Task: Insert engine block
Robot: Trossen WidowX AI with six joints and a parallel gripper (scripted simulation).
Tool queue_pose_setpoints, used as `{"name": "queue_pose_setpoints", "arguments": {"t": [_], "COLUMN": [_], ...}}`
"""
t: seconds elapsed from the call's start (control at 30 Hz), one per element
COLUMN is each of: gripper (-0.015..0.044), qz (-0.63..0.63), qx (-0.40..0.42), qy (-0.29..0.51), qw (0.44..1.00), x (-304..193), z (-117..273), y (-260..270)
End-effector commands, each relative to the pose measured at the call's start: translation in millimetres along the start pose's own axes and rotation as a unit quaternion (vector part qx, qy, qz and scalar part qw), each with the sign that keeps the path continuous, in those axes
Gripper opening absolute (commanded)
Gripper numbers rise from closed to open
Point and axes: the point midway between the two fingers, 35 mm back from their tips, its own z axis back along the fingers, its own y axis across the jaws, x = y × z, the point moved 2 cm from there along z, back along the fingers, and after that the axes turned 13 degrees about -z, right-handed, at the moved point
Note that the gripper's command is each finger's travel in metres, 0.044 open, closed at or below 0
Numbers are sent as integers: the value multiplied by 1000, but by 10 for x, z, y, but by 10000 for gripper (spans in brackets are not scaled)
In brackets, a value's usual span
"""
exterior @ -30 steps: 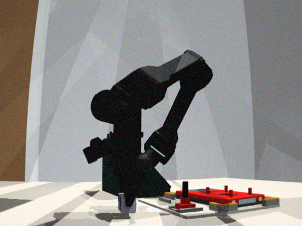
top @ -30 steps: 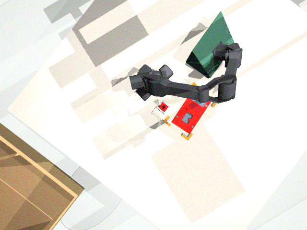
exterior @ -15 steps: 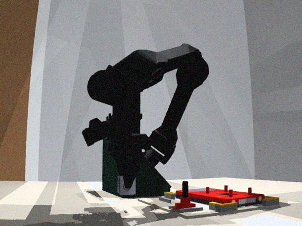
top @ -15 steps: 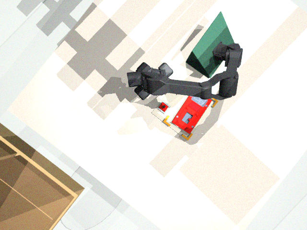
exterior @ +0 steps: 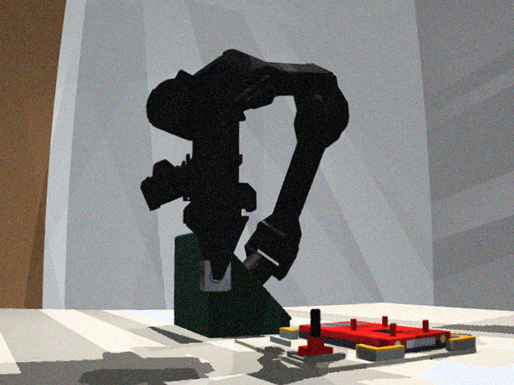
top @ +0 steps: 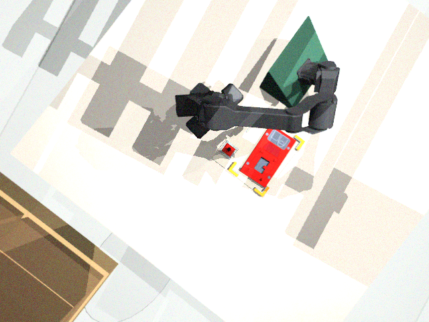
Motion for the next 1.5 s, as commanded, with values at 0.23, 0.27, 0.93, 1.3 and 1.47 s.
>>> {"name": "queue_pose_setpoints", "arguments": {"t": [0.23, 0.27, 0.93, 1.3, 1.47], "gripper": [0, 0, 0, 0, 0], "qz": [2, 2, 2, 3, 3], "qx": [0, 0, 6, 36, 54], "qy": [-2, -1, -36, -198, -279], "qw": [1000, 1000, 999, 980, 959], "x": [-12, -14, -38, -207, -284], "z": [383, 410, 265, 198, 148], "y": [-45, -51, -58, -97, -115]}}
